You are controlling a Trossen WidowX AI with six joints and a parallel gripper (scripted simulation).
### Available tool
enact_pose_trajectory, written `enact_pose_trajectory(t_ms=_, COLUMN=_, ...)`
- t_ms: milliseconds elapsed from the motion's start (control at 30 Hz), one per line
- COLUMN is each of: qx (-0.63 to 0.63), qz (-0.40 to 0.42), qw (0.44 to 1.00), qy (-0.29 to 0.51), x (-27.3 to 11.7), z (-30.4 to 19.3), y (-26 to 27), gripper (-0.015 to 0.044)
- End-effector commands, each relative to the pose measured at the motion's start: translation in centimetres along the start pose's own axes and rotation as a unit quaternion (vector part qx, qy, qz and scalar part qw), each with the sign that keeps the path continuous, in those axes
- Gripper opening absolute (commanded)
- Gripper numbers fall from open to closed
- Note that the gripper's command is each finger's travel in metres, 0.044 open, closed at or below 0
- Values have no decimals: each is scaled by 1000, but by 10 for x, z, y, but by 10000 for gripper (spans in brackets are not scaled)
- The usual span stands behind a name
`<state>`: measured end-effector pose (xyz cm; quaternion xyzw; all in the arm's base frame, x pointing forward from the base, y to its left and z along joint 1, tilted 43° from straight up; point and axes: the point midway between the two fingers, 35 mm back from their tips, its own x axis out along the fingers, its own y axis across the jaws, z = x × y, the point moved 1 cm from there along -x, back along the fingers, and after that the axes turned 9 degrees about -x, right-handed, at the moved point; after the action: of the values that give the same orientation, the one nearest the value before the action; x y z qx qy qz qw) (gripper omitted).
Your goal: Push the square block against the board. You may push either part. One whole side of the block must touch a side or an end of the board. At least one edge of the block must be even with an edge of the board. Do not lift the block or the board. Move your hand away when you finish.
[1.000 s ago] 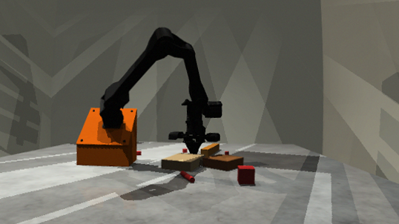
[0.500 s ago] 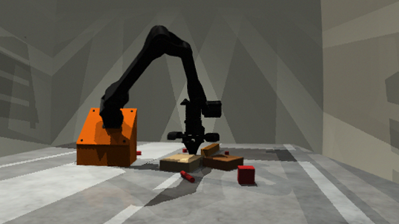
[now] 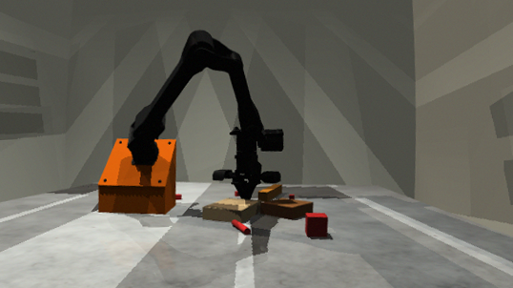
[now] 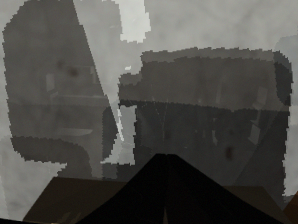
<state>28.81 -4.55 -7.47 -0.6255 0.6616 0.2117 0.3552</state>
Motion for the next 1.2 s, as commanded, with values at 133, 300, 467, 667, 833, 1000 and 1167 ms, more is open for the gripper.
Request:
enact_pose_trajectory(t_ms=133, qx=0, qz=2, qw=1000, qy=5, x=1, z=-11, y=4, gripper=0)
enact_pose_trajectory(t_ms=300, qx=0, qz=2, qw=1000, qy=5, x=1, z=-13, y=4, gripper=0)
enact_pose_trajectory(t_ms=467, qx=0, qz=2, qw=1000, qy=5, x=1, z=-13, y=4, gripper=0)
enact_pose_trajectory(t_ms=667, qx=0, qz=2, qw=1000, qy=5, x=1, z=-13, y=4, gripper=0)
enact_pose_trajectory(t_ms=833, qx=0, qz=2, qw=1000, qy=5, x=1, z=-13, y=4, gripper=0)
enact_pose_trajectory(t_ms=1000, qx=0, qz=2, qw=1000, qy=5, x=1, z=-13, y=4, gripper=0)
enact_pose_trajectory(t_ms=1167, qx=0, qz=2, qw=1000, qy=5, x=1, z=-13, y=4, gripper=0)
